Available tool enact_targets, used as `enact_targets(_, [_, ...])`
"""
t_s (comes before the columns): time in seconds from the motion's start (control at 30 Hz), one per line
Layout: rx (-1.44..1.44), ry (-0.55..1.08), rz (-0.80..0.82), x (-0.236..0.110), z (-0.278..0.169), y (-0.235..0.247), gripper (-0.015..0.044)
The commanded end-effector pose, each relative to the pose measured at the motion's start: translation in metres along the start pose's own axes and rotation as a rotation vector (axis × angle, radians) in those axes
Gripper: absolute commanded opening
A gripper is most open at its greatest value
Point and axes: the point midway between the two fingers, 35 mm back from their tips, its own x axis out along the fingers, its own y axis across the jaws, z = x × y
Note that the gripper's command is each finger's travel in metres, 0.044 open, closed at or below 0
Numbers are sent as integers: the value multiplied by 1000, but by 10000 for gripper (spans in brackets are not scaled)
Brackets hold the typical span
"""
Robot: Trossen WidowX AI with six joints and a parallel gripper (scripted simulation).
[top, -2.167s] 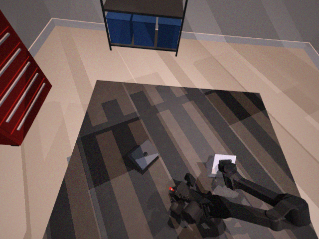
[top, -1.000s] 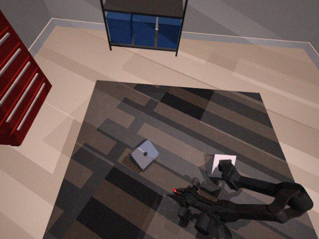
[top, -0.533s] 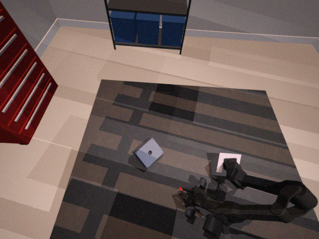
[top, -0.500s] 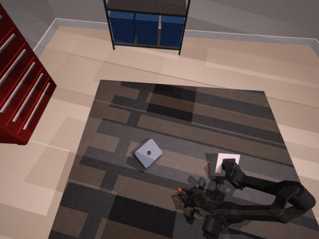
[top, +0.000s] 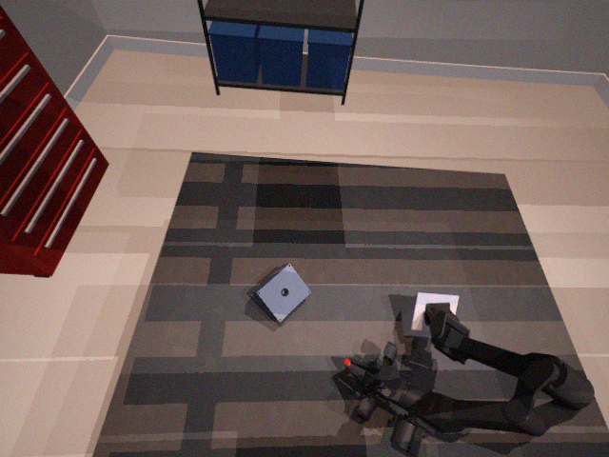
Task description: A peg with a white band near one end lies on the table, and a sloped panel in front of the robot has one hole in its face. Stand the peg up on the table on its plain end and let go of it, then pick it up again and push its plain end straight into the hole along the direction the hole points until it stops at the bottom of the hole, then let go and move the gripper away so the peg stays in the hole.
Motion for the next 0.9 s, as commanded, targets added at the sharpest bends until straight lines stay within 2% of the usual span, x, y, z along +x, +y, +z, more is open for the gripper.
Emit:
enact_targets(0.0, [8, -36, 7, -3, 0, 4, 49])
enact_targets(0.33, [9, -123, 6, -9, -4, 3, 49])
enact_targets(0.87, [-1, -92, 2, -7, -7, 1, 49])
